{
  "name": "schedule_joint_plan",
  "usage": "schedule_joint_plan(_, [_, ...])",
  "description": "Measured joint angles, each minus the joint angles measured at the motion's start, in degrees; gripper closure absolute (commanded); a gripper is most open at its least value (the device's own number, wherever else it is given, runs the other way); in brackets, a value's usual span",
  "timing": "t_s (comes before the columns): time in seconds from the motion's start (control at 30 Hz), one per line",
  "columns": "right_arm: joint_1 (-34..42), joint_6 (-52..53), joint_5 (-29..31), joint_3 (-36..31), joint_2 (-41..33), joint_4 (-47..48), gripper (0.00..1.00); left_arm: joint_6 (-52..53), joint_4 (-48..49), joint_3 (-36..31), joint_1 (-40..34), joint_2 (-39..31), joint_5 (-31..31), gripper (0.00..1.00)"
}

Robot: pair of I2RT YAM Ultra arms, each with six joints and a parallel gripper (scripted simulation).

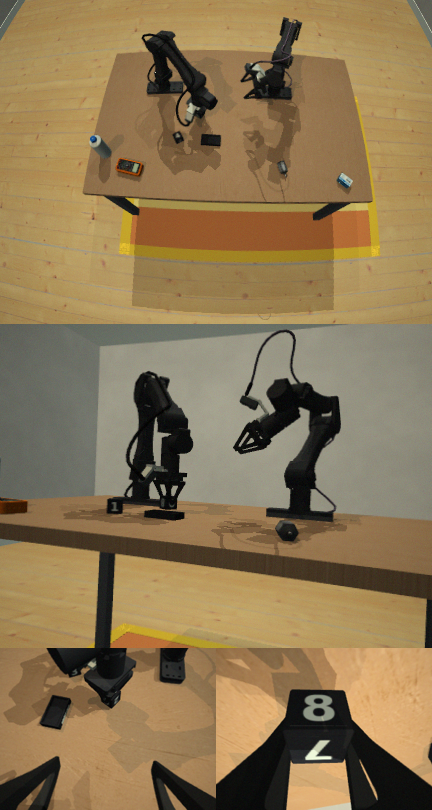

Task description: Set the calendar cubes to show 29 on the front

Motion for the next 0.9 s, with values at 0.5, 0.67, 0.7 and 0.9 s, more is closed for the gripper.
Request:
schedule_joint_plan(0.5, [0.02, 0.00, -0.02, -1.03, 0.00, 1.31, 0.65, 0.00, 0.00, 0.00, 0.00, 0.00, 0.00, 0.00])
schedule_joint_plan(0.67, [0.02, 0.00, -0.02, -1.40, -0.02, 1.88, 0.65, 0.00, 0.00, 0.00, 0.00, 0.00, 0.00, 0.00])
schedule_joint_plan(0.7, [0.02, 0.00, -0.02, -1.46, 0.00, 1.97, 0.65, 0.00, 0.00, 0.00, 0.00, 0.00, 0.00, 0.00])
schedule_joint_plan(0.9, [0.02, 0.00, -0.02, -1.79, -0.02, 2.60, 0.65, 0.00, 0.00, 0.00, 0.00, 0.00, 0.00, 0.00])
